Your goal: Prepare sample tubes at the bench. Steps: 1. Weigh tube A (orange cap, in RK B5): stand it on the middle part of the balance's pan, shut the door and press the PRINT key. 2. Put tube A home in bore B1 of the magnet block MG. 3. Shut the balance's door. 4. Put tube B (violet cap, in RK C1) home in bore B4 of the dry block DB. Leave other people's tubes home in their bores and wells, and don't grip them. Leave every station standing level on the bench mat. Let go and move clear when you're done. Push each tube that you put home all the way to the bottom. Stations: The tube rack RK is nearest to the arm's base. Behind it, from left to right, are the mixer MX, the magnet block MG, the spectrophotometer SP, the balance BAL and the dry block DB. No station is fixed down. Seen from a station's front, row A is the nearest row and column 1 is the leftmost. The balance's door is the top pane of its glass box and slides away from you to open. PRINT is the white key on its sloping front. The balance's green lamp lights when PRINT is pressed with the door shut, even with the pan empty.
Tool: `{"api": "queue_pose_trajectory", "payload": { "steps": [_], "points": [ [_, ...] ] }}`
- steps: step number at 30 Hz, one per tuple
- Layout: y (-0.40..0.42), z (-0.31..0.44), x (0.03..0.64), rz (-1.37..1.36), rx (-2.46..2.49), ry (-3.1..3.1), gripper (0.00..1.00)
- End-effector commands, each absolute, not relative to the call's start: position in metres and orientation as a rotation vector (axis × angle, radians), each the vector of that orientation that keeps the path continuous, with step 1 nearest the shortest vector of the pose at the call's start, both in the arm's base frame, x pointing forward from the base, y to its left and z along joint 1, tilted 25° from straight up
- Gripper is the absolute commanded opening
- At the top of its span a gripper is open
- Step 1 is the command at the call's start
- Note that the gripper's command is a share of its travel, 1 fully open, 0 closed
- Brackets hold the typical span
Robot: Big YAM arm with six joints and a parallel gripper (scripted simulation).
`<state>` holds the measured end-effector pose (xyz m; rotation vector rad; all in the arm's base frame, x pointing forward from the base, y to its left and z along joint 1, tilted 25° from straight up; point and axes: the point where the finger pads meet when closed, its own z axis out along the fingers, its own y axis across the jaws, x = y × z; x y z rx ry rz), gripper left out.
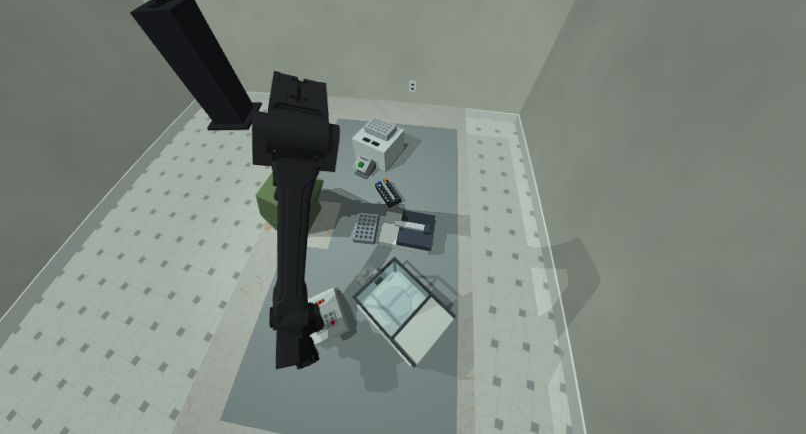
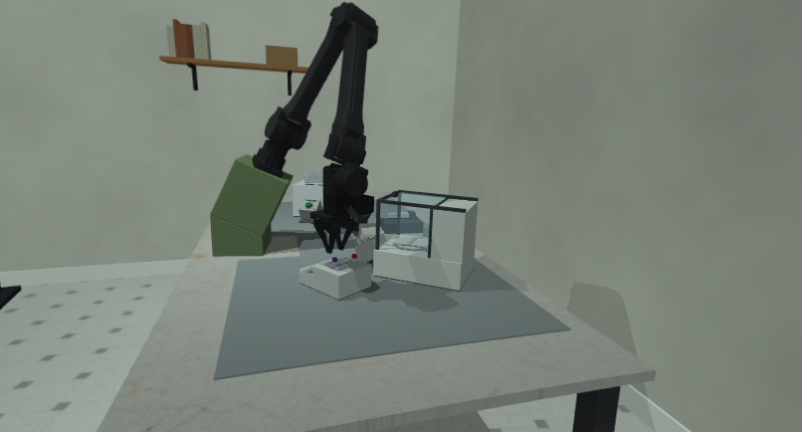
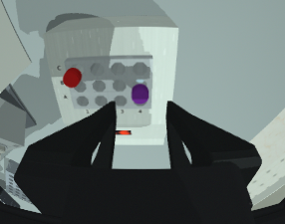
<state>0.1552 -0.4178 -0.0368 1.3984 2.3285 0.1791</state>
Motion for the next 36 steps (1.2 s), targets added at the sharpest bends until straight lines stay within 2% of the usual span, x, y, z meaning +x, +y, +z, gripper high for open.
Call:
{"api": "queue_pose_trajectory", "payload": {
  "steps": [1,13,36],
  "points": [
    [-0.434,-0.014,0.149,0.132,1.383,2.304,0.36],
    [-0.435,0.007,0.141,0.124,1.378,2.302,0.36],
    [-0.425,-0.003,0.144,0.152,1.388,2.315,0.36]
  ]
}}
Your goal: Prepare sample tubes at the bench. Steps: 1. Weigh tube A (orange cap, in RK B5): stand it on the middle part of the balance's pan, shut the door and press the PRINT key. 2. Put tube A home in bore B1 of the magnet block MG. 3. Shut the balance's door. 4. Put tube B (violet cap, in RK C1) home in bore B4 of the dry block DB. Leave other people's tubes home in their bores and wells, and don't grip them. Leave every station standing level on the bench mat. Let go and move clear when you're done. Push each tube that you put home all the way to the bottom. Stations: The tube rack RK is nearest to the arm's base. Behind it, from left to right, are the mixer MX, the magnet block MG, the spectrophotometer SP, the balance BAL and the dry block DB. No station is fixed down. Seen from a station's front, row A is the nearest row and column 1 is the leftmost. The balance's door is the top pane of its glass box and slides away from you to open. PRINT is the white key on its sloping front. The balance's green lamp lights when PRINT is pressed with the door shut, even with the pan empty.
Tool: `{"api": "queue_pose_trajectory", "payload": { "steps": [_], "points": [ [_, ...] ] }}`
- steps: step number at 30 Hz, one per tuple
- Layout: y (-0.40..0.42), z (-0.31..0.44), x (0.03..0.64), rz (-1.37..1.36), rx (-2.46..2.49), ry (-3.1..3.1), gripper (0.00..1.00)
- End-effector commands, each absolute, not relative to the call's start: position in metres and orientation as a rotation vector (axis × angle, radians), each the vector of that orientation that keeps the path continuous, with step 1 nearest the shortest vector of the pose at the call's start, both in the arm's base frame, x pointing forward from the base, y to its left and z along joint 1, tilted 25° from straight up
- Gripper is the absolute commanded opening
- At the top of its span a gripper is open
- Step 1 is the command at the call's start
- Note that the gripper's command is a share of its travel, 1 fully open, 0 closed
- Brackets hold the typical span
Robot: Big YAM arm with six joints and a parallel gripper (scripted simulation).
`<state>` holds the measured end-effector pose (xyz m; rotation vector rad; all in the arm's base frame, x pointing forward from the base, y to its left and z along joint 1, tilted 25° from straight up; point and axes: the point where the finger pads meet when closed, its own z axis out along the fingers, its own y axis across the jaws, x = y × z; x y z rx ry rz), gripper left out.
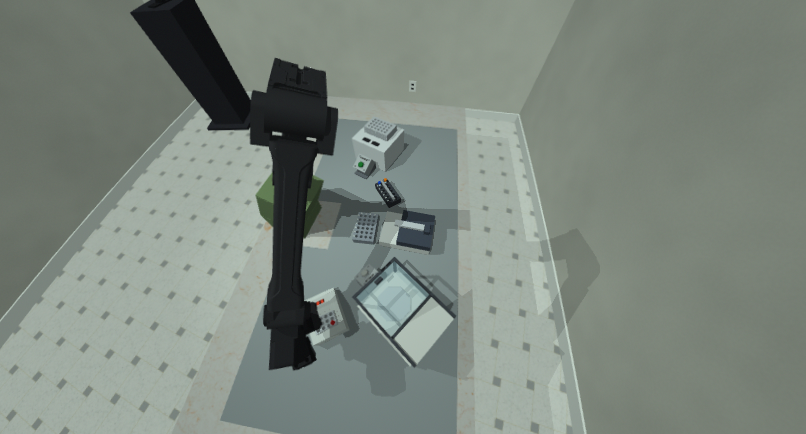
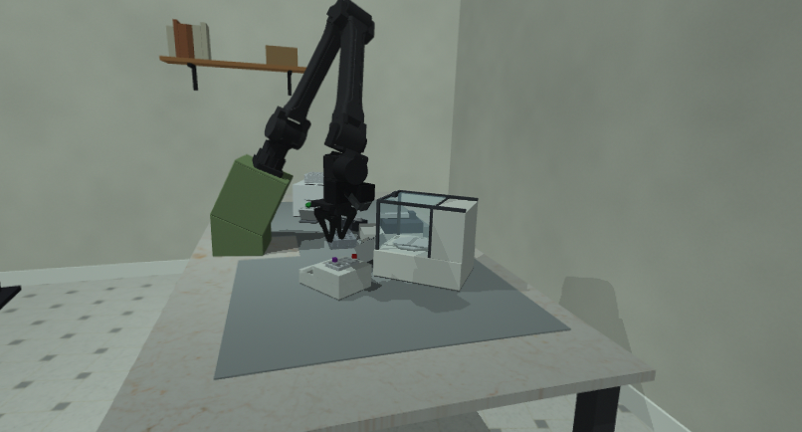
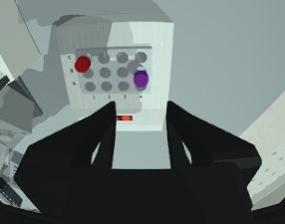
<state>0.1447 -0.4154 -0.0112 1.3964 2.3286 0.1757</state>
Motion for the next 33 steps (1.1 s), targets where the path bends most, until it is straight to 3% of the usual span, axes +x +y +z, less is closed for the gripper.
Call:
{"api": "queue_pose_trajectory", "payload": {
  "steps": [1,24,25,33],
  "points": [
    [-0.425,-0.003,0.144,0.152,1.388,2.315,0.36],
    [-0.425,-0.003,0.144,0.152,1.388,2.315,0.36],
    [-0.433,-0.006,0.142,0.160,1.396,2.321,0.00],
    [-0.419,-0.010,0.139,0.170,1.402,2.323,0.00]
  ]
}}
